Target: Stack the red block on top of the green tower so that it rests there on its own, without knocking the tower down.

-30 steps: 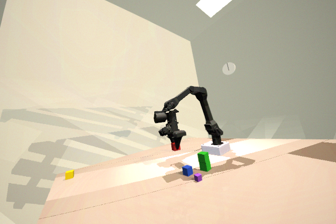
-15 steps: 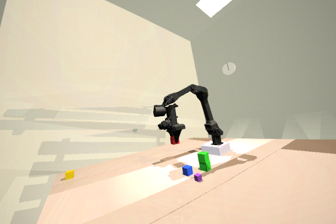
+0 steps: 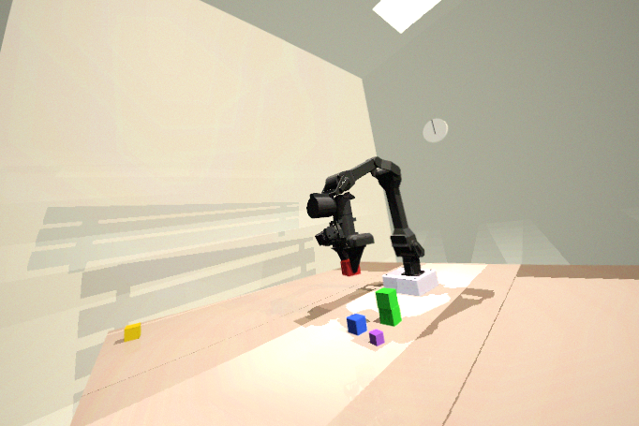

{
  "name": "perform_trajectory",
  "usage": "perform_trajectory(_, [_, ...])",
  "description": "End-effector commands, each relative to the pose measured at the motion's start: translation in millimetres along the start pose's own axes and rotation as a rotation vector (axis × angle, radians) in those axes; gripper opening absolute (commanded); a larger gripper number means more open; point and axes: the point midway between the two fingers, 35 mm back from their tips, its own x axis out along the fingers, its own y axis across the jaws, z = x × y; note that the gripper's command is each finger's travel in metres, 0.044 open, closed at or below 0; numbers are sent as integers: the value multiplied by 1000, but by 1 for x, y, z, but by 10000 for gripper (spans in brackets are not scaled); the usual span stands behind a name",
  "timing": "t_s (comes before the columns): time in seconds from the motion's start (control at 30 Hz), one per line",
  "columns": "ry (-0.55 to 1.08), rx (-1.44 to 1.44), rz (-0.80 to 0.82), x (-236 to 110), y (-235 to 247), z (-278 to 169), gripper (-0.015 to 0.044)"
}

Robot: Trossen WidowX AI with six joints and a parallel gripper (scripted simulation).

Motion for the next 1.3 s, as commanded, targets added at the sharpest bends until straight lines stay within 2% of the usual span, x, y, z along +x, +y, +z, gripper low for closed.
perform_trajectory(0.0, [-7, 5, 0, -2, 17, -9, 0])
perform_trajectory(0.47, [-3, 5, 8, -1, 72, -49, 0])
perform_trajectory(0.8, [-3, 5, 8, 16, 72, -50, 0])
perform_trajectory(1.03, [-2, 5, 8, 41, 72, -50, 0])
perform_trajectory(1.27, [-2, 5, 8, 41, 72, -50, 0])
